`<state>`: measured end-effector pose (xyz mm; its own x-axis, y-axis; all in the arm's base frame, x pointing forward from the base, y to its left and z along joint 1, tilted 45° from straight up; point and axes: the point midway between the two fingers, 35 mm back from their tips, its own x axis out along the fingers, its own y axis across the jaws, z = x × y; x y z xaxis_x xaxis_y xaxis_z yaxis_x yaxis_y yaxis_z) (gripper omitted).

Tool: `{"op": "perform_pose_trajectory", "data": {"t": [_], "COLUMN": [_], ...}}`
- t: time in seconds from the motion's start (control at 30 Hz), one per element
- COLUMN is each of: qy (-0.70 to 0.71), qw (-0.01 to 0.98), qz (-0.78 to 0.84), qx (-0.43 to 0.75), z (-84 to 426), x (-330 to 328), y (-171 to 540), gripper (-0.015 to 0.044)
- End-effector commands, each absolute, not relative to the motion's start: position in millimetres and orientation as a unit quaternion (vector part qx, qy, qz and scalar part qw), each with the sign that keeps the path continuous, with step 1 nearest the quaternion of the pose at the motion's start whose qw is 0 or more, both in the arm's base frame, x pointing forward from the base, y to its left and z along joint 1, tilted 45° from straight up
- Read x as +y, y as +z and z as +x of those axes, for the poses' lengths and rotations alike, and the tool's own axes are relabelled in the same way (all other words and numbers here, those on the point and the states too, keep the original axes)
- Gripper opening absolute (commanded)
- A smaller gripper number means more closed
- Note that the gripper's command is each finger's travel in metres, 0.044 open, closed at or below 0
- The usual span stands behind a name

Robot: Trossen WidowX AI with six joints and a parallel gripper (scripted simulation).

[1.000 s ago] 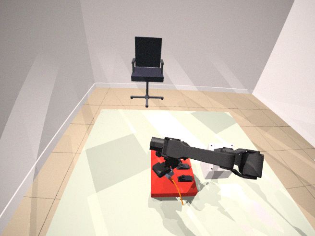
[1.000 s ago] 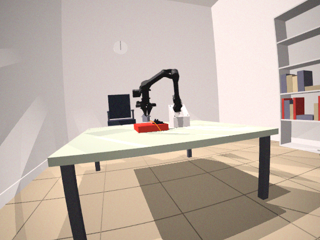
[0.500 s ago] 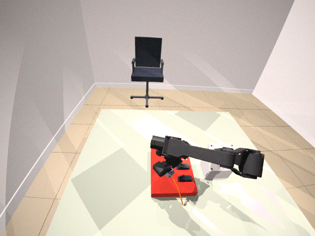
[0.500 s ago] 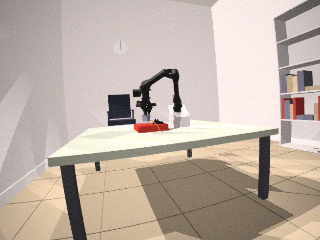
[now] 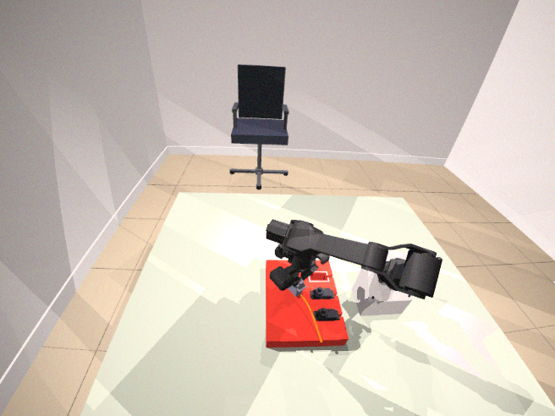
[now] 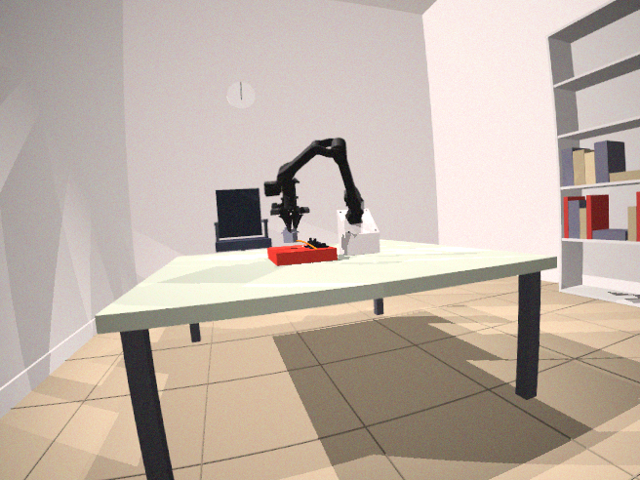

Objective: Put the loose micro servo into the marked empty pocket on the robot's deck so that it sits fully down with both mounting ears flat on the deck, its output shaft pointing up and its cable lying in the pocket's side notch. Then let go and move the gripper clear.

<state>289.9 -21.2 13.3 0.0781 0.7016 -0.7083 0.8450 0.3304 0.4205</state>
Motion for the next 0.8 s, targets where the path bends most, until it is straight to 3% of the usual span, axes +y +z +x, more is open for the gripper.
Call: {"op": "perform_pose_trajectory", "data": {"t": [0.0,0.33,0.77], "qy": [-0.08,-0.08,-0.031], "qw": [0.465,0.466,0.506], "qz": [0.573,0.573,0.537], "qx": [0.67,0.67,0.674], "z": [290.5,287.1,287.0], "x": [-43.3,-79.2,-79.8], "y": [-3.1,-37.9,-38.5], "gripper": [0.0,0.0,0.0]}}
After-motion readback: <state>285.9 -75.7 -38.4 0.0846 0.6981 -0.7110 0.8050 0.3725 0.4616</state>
